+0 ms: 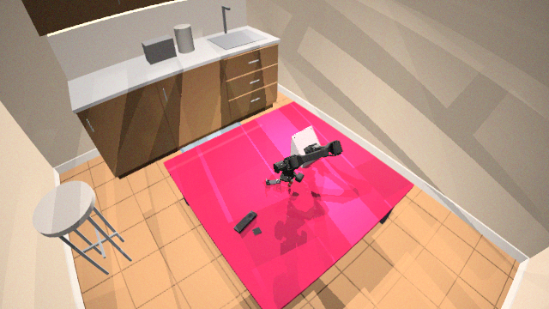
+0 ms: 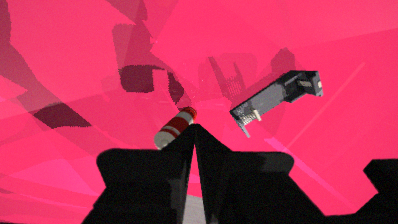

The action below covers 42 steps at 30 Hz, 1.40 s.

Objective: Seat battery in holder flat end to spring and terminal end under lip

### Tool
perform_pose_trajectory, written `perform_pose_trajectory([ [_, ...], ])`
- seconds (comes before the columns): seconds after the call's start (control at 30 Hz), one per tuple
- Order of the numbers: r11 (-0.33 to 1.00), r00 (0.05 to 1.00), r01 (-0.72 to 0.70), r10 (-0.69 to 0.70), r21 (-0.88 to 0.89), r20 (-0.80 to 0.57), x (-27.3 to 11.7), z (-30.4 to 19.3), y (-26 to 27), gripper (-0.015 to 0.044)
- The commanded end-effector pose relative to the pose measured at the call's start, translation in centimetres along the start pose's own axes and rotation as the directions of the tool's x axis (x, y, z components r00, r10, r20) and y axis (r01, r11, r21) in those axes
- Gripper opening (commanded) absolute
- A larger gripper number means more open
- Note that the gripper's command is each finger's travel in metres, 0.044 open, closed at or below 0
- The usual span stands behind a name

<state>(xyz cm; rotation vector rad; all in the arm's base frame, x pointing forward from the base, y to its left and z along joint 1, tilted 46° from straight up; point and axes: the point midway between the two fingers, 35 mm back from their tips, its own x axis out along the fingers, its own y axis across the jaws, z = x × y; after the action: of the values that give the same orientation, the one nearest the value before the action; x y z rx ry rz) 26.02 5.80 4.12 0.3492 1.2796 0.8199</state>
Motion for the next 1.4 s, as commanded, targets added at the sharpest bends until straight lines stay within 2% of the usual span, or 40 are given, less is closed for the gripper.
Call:
perform_pose_trajectory([
  [0.0, 1.000, 1.000, -0.007, 0.007, 0.007, 0.002, 0.0, 0.0, 0.9, 0.0000],
  [0.57, 1.000, 1.000, -0.003, 0.003, 0.000, 0.002, -0.1, -0.1, 2.6, 0.0000],
  [0.97, 1.000, 1.000, -0.007, 0.007, 0.009, 0.001, -7.9, -0.2, 2.9, 0.0000],
  [1.37, 1.000, 1.000, -0.012, 0.012, 0.014, 0.005, -7.7, -0.2, 2.9, 0.0000],
])
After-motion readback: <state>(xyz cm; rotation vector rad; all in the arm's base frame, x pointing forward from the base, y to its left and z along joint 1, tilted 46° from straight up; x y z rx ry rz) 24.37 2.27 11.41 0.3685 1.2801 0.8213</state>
